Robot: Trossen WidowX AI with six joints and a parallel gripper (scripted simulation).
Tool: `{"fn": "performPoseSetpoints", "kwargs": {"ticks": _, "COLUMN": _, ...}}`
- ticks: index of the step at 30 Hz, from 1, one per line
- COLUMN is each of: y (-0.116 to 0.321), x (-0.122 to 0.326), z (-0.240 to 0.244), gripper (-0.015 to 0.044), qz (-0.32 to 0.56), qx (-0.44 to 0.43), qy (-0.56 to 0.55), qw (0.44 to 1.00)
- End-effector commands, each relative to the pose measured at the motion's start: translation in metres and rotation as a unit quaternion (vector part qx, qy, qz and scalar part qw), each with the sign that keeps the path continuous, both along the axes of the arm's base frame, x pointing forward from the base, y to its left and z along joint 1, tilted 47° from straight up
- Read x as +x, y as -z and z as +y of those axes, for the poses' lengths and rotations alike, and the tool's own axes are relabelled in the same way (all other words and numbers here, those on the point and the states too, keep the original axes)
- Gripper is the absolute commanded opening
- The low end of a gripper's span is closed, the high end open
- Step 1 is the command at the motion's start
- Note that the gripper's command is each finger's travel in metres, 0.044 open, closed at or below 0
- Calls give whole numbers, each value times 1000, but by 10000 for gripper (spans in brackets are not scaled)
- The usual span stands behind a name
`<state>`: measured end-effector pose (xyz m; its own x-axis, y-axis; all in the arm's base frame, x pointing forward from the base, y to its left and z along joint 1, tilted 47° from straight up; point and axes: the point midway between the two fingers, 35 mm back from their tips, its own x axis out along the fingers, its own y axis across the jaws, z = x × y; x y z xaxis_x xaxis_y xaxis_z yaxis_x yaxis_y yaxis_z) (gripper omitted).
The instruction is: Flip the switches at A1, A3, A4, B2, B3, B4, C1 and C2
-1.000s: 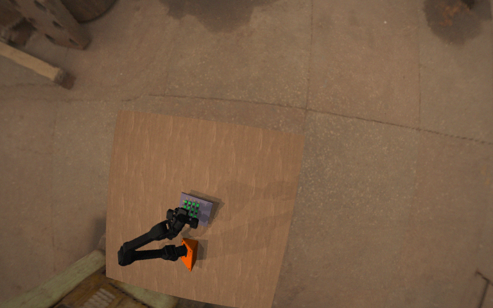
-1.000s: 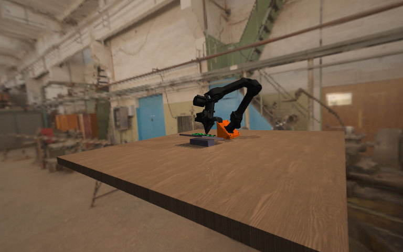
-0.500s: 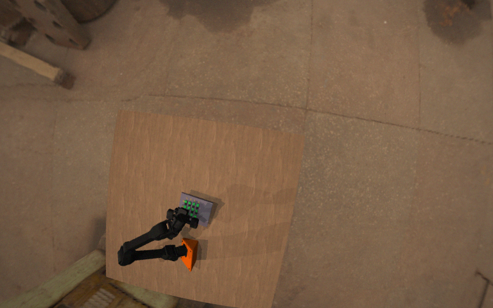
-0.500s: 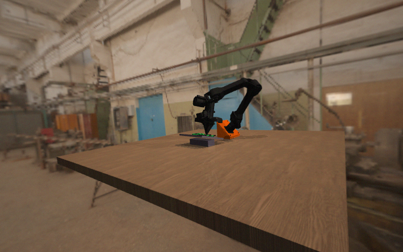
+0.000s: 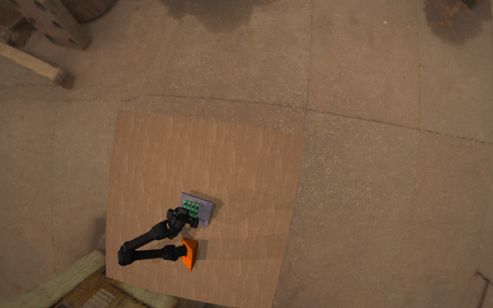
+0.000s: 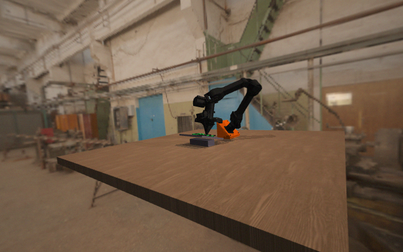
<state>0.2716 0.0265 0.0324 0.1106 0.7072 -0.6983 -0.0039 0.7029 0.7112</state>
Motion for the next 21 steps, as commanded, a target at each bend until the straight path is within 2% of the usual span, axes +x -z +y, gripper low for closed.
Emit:
{"fn": "performPoseSetpoints", "kwargs": {"ticks": 1, "y": 0, "x": 1, "z": 1, "gripper": 0, "qz": -1, "qx": 3, "qy": 1, "qw": 1000}}
{"fn": "performPoseSetpoints", "kwargs": {"ticks": 13, "y": 0, "x": 1, "z": 0, "gripper": 0, "qz": -1, "qx": 0, "qy": 0, "qw": 1000}}
{"fn": "performPoseSetpoints", "kwargs": {"ticks": 18, "y": -37, "x": -3, "z": -39, "gripper": 0, "qz": 8, "qx": 0, "qy": -7, "qw": 1000}}
{"fn": "performPoseSetpoints", "kwargs": {"ticks": 21, "y": -43, "x": -4, "z": -45, "gripper": 0, "qz": 9, "qx": 1, "qy": -8, "qw": 1000}}
